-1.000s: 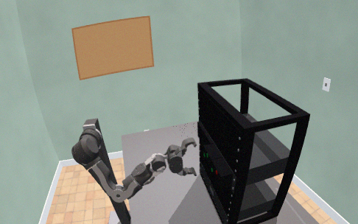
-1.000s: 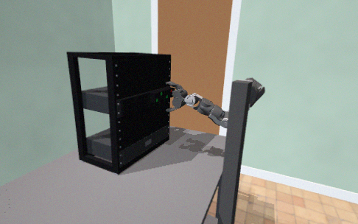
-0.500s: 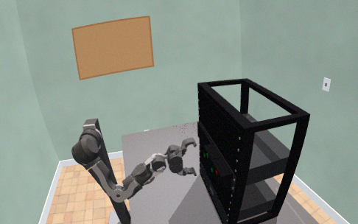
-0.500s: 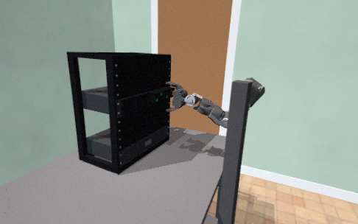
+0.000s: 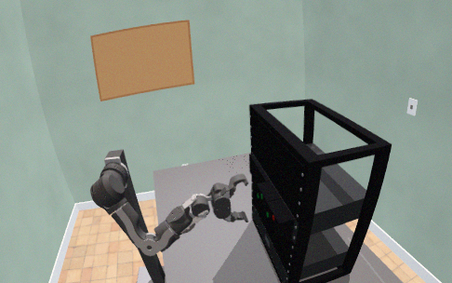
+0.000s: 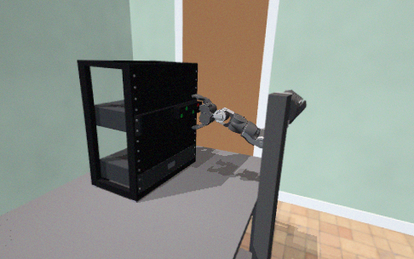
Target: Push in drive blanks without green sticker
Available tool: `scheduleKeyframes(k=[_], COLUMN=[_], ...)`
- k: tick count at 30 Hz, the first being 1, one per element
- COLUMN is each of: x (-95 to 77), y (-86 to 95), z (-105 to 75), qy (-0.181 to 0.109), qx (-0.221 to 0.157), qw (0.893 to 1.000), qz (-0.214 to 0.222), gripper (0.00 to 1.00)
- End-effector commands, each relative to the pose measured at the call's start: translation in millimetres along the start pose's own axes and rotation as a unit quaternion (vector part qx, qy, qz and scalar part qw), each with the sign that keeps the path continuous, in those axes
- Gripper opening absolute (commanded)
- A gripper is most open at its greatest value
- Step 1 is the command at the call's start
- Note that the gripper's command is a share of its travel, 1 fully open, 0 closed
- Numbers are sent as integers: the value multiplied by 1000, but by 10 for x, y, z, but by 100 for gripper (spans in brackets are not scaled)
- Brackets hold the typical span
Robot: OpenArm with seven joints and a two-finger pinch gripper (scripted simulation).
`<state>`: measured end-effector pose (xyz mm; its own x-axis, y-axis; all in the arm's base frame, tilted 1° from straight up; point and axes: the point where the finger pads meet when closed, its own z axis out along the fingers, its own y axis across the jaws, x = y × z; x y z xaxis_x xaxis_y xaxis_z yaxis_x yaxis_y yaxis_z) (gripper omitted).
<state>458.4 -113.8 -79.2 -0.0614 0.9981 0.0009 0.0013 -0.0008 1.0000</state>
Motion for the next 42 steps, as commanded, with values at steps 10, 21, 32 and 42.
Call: scheduleKeyframes(k=[10,21,32,42], x=[12,12,-330,-960], y=[29,29,51,105], z=[4,4,-18,-63], qy=[2,2,2,2], qx=[-5,-5,-4,-5], qw=[1000,1000,1000,1000], qz=[-2,-2,-1,-1], gripper=[100,100,100,100])
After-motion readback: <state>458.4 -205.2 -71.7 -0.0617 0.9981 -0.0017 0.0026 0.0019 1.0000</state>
